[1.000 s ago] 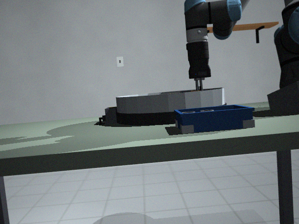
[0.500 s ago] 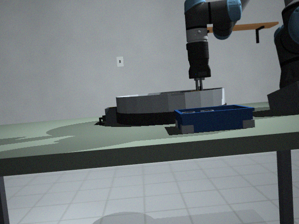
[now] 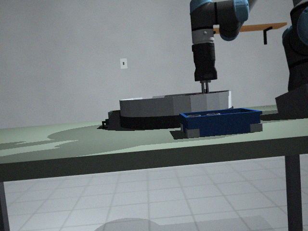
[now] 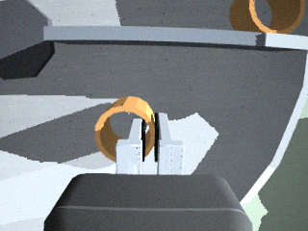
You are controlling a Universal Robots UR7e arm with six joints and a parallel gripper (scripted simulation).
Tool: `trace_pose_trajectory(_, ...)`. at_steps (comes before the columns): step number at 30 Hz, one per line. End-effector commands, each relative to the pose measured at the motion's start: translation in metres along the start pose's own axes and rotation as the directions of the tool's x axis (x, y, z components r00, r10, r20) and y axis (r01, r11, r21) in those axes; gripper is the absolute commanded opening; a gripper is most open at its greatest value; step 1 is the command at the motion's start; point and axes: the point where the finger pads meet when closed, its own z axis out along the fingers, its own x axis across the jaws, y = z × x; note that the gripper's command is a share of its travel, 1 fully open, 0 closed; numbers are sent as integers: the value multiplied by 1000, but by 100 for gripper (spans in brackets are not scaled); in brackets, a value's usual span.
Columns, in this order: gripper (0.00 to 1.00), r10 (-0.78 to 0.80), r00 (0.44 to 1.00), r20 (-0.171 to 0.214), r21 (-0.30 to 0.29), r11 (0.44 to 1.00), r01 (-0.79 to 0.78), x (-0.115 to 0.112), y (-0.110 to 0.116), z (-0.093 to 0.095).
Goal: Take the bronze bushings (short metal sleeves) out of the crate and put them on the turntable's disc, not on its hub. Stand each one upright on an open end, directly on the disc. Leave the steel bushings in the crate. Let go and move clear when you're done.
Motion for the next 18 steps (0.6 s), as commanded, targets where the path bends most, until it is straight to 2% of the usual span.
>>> trace_pose_trajectory(1,0,0,1000,1,0,1000,0,0,0,0)
trace_pose_trajectory(18,0,0,1000,1,0,1000,0,0,0,5)
